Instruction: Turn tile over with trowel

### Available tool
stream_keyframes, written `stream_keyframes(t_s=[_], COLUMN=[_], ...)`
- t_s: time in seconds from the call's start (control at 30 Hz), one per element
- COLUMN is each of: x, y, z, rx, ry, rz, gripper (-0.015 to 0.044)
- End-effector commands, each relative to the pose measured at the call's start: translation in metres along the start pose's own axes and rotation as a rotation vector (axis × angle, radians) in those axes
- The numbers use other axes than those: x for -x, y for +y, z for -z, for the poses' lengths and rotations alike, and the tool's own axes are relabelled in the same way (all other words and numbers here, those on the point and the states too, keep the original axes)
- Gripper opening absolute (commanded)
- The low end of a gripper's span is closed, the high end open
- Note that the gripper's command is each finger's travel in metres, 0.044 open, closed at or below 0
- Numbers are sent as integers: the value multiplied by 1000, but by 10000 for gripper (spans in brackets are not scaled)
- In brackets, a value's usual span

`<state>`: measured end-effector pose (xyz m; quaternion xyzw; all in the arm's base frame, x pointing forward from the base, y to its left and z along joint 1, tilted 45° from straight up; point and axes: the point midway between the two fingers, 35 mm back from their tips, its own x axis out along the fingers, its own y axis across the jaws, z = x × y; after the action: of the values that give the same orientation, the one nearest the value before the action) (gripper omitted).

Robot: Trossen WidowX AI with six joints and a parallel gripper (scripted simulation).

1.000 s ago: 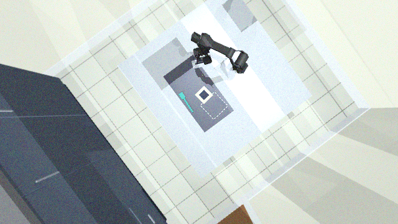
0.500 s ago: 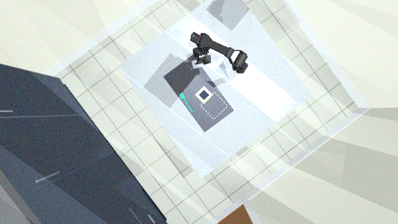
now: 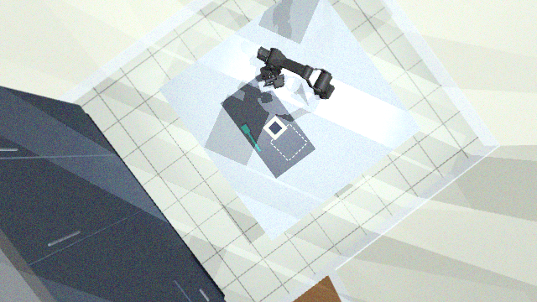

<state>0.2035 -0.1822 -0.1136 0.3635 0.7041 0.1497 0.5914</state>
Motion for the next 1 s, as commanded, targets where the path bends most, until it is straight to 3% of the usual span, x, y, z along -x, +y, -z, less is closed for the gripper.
stream_keyframes(t_s=[0.0,0.2,0.4,0.97], x=[-9,-16,-16,-16], y=[1,2,2,2], z=[1,1,1,1], rx=[-5,-5,-5,-5], ry=[1,1,1,1], rz=[-5,-5,-5,-5], gripper=[270,270,132,130])
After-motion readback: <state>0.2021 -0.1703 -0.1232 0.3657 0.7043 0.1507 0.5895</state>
